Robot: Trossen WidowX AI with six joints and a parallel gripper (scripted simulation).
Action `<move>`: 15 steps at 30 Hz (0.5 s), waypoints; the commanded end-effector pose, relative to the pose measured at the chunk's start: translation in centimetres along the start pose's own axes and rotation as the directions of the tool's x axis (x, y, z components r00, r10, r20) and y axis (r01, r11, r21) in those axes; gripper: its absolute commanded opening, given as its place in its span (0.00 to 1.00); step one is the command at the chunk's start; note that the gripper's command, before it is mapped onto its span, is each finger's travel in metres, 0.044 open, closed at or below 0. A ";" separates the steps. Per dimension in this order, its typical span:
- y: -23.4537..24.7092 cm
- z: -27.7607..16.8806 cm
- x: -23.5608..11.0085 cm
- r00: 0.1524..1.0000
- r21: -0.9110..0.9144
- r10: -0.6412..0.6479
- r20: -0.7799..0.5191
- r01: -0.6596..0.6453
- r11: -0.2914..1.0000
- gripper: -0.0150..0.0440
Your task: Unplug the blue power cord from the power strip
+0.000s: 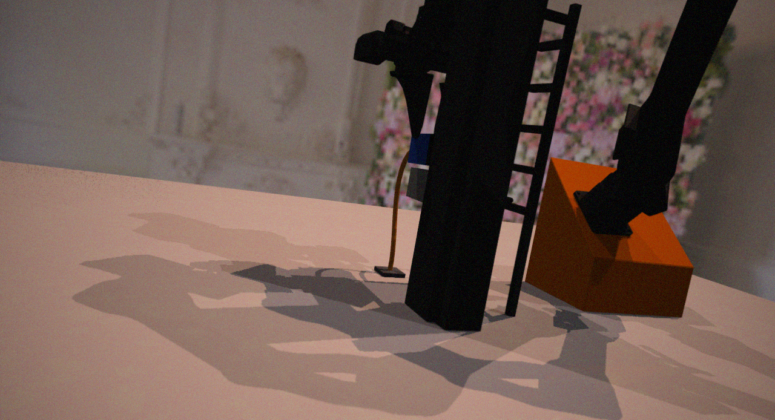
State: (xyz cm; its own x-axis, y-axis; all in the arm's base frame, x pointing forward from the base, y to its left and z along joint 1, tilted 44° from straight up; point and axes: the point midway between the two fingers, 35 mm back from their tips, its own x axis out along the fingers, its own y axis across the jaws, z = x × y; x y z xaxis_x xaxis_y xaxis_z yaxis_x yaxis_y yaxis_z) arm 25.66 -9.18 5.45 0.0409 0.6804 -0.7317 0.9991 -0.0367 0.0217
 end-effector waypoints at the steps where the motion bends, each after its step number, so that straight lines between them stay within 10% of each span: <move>1: 0.1 0.8 -0.1 1.000 0.000 0.002 0.005 -0.002 1.000 0.25; 15: 0.2 3.0 -0.3 1.000 0.002 0.003 0.005 -0.003 1.000 0.25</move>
State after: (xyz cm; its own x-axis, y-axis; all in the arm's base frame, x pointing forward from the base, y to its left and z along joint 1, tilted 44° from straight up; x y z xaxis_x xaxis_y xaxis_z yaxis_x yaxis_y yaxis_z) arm 25.77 -9.26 4.78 0.0361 0.7146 -0.6986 0.9993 -0.0302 0.0207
